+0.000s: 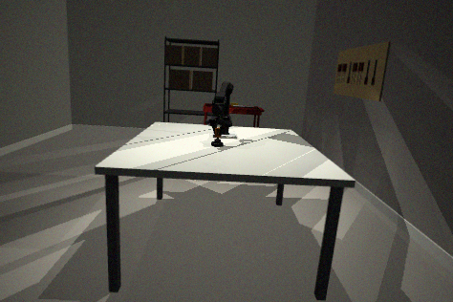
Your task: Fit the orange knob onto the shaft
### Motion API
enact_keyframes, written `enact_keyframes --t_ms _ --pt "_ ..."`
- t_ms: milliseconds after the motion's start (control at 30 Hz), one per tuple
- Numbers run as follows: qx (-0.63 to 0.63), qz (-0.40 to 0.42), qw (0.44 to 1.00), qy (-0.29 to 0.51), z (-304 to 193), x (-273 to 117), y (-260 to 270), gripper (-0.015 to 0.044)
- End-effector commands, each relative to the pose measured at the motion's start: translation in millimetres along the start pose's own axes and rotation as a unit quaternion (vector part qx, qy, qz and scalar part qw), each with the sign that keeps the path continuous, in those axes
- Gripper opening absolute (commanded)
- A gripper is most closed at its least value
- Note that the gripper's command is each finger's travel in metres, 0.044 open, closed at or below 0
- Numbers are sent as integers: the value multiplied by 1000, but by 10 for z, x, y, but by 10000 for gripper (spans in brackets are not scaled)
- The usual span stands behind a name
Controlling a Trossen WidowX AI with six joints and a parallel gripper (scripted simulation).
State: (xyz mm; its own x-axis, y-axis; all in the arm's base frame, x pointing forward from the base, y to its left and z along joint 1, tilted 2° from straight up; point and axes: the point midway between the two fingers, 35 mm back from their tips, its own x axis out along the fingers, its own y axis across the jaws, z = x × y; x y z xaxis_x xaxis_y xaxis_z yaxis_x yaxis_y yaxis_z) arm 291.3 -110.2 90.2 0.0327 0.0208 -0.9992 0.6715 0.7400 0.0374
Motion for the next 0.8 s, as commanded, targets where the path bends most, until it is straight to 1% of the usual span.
enact_keyframes --t_ms 0,233,467,767 --pt "1 -1 1000 -1 5 12 0 0" --pt "6 -1 1000 -1 5 -48 0 0" --pt "106 -1 994 -1 5 -38 0 0" --pt "106 -1 994 -1 10 0 3 0"
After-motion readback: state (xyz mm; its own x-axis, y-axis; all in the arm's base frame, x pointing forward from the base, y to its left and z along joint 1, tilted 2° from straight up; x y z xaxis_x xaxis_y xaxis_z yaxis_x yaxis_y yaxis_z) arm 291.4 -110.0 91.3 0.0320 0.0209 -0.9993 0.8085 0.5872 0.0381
